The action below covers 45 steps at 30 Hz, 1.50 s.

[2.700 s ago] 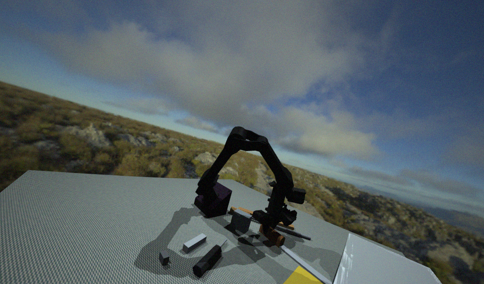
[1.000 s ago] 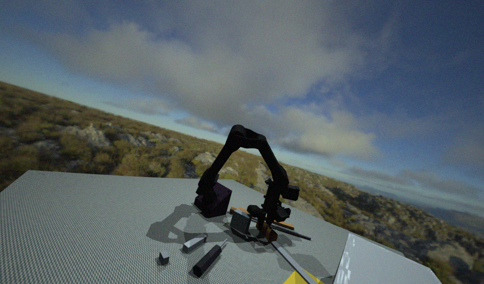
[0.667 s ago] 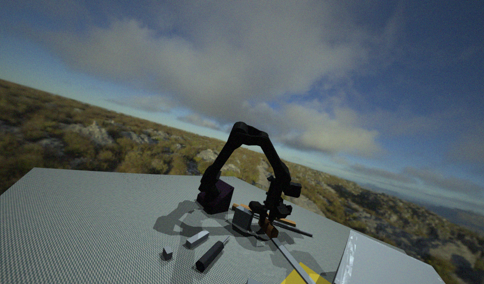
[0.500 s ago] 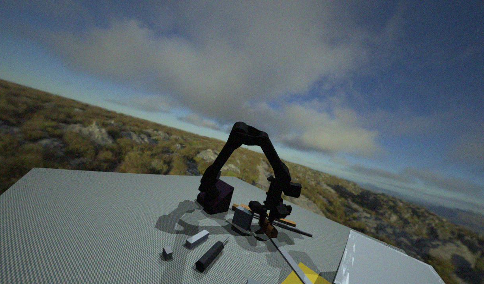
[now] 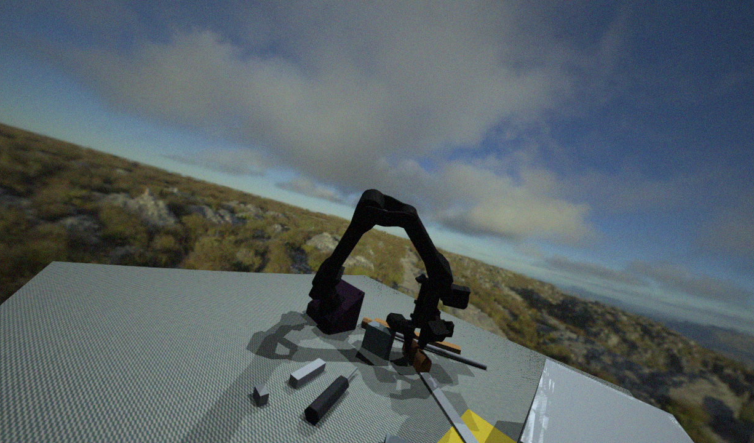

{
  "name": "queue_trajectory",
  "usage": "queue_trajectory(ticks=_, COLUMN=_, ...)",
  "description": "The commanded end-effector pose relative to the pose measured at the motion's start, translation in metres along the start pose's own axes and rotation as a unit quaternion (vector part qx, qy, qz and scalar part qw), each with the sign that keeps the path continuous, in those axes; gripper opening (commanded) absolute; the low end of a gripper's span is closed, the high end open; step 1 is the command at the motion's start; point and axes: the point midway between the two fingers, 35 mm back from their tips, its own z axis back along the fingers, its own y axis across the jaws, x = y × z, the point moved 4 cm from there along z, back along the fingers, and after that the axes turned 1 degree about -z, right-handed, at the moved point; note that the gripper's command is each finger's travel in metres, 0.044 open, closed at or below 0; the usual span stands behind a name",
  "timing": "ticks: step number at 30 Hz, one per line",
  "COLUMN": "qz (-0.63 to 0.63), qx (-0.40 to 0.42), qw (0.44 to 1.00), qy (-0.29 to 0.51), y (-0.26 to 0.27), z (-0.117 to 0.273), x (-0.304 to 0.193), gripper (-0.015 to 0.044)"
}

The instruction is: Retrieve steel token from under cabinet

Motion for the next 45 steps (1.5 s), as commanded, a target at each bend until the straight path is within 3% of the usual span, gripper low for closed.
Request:
queue_trajectory(ticks=1, qz=-0.006, qx=0.0, qw=1.0, qy=-0.001, y=-0.006, z=0.001, x=0.005, gripper=0.0)
queue_trajectory(ticks=45, qz=-0.011, qx=-0.002, qw=1.0, qy=-0.002, y=-0.047, z=0.001, x=0.046, gripper=0.0)
